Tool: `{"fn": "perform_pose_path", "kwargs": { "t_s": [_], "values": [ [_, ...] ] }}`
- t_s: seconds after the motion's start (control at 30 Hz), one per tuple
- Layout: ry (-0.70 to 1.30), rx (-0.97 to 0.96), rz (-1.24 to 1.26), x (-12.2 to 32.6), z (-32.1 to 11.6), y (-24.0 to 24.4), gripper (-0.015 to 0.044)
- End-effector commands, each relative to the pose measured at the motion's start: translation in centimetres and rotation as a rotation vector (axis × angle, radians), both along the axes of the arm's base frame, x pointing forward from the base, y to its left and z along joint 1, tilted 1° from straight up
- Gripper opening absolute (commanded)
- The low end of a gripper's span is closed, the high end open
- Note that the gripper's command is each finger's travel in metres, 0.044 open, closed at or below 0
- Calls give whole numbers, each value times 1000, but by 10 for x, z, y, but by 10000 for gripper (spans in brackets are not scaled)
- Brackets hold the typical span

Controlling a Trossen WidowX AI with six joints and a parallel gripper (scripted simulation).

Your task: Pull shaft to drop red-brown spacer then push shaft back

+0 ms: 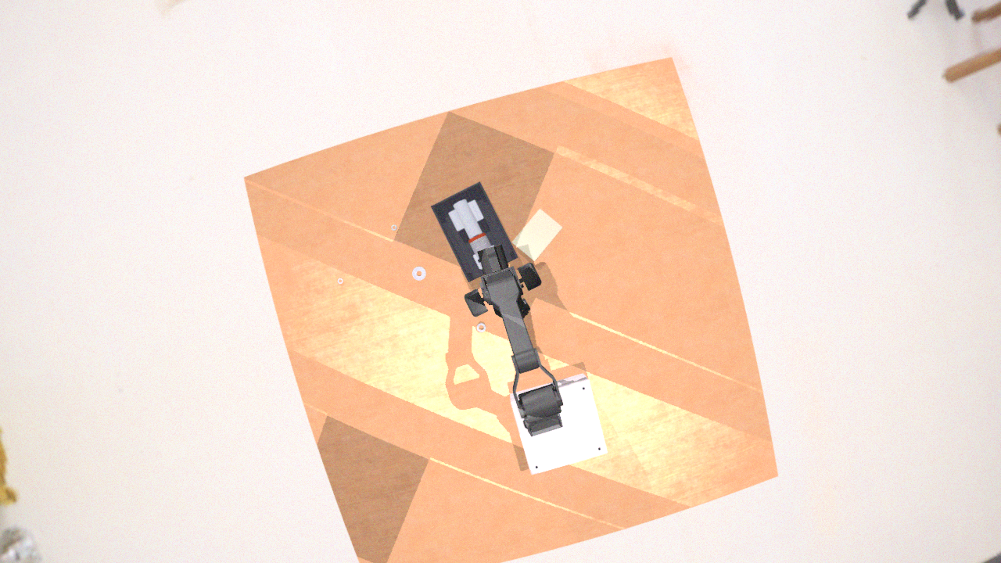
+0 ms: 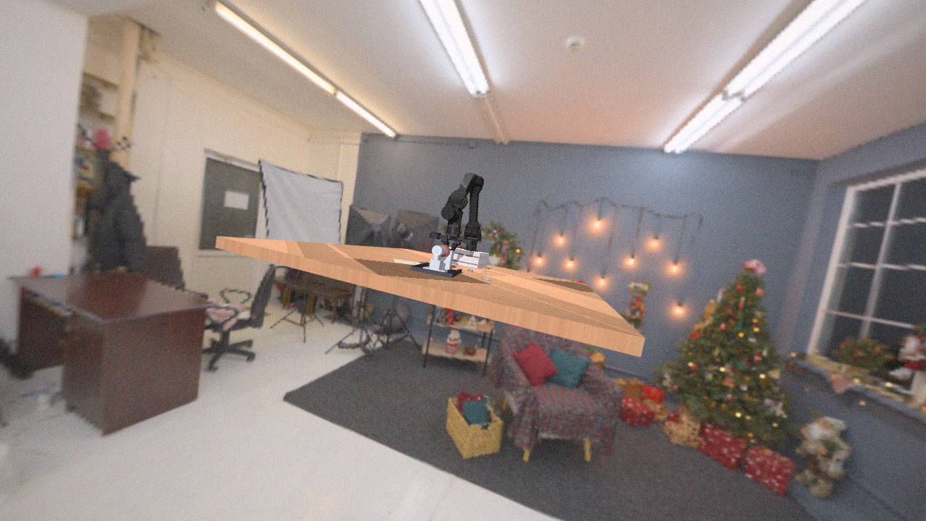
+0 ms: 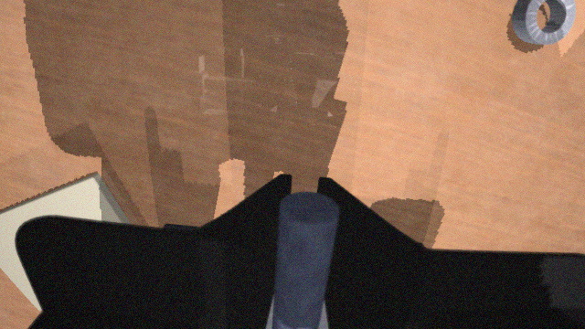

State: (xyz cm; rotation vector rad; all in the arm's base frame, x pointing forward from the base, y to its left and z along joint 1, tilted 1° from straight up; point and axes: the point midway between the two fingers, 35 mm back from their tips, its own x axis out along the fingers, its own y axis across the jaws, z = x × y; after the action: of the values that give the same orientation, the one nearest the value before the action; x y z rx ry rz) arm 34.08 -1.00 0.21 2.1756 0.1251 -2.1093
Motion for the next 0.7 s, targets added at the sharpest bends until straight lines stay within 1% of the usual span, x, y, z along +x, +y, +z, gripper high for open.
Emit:
{"fn": "perform_pose_path", "kwargs": {
  "t_s": [0.0, 0.67],
  "values": [
    [4, -2, 1, -2, 0, 0, 0],
    [4, -2, 1, -4, 0, -1, 0]
  ]
}}
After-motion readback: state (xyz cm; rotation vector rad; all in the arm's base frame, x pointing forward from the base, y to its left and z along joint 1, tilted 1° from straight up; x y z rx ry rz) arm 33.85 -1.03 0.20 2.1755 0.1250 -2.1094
